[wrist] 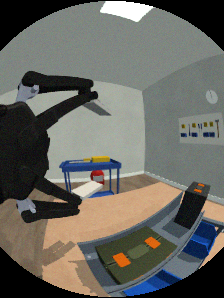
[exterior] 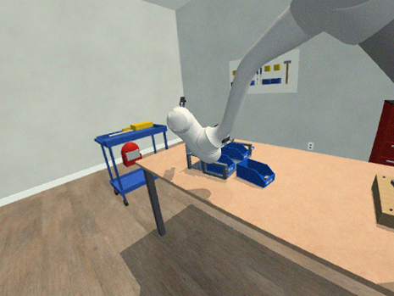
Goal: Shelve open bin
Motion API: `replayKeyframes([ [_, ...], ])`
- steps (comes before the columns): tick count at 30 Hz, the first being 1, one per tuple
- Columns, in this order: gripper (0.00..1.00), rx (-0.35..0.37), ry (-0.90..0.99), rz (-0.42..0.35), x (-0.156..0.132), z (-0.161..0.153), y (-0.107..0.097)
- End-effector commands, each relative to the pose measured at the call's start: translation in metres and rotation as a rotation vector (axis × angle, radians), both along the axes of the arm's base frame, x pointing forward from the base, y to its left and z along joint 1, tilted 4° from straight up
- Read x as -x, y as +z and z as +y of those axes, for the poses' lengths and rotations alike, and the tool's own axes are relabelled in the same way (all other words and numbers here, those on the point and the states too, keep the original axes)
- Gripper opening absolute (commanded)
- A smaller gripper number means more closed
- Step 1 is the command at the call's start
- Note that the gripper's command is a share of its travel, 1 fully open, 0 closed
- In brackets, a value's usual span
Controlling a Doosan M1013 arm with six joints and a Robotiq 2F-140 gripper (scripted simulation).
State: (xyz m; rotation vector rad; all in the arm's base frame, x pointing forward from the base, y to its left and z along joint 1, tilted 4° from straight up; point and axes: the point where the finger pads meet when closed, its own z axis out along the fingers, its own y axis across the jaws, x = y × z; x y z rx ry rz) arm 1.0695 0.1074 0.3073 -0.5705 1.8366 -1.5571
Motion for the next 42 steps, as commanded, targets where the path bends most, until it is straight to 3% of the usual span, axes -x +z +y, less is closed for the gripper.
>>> replayKeyframes([
  [1,1.0,-0.014,-0.003,-0.003,0.005,0.0,0.005],
  [23,1.0,-0.125,-0.025,-0.023,0.051,-0.001,0.037],
  [42,1.0,-0.271,-0.052,-0.049,0.114,-0.002,0.072],
])
